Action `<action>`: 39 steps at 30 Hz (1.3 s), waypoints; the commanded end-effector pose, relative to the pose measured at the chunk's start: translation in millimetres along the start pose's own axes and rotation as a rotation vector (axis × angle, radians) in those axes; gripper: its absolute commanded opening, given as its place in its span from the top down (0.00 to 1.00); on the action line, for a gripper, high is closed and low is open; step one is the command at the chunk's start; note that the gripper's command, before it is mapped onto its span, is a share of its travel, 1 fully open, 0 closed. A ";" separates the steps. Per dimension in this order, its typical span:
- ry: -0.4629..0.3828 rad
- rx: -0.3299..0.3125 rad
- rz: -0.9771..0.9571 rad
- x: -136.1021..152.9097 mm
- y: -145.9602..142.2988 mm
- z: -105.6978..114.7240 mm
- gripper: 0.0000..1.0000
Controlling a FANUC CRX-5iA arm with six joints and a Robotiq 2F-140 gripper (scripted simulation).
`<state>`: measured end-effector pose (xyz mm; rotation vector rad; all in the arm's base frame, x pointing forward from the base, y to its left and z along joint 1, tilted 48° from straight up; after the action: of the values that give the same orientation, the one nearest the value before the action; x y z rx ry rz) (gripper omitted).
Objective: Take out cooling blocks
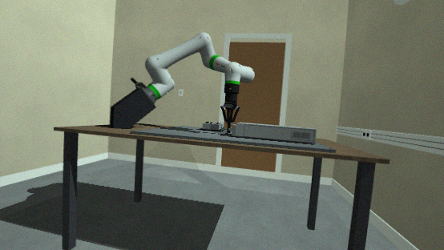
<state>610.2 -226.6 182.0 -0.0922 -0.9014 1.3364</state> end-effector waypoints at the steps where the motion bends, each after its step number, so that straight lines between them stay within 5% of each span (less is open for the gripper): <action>1: 0.001 -0.001 0.000 -0.4 -0.5 0.9 0.90; 39: 0.001 -0.001 0.000 1.6 22.0 0.9 0.90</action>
<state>593.6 -219.2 171.7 -0.0921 -0.9014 1.3364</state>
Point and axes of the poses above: the point where the finger pads meet when closed, its own z axis back along the fingers, its own y axis across the jaws, x = y × z, the point moved 1 cm from there along z, back along the fingers, and after that the axes turned 5 degrees about z, right-handed, at the moved point
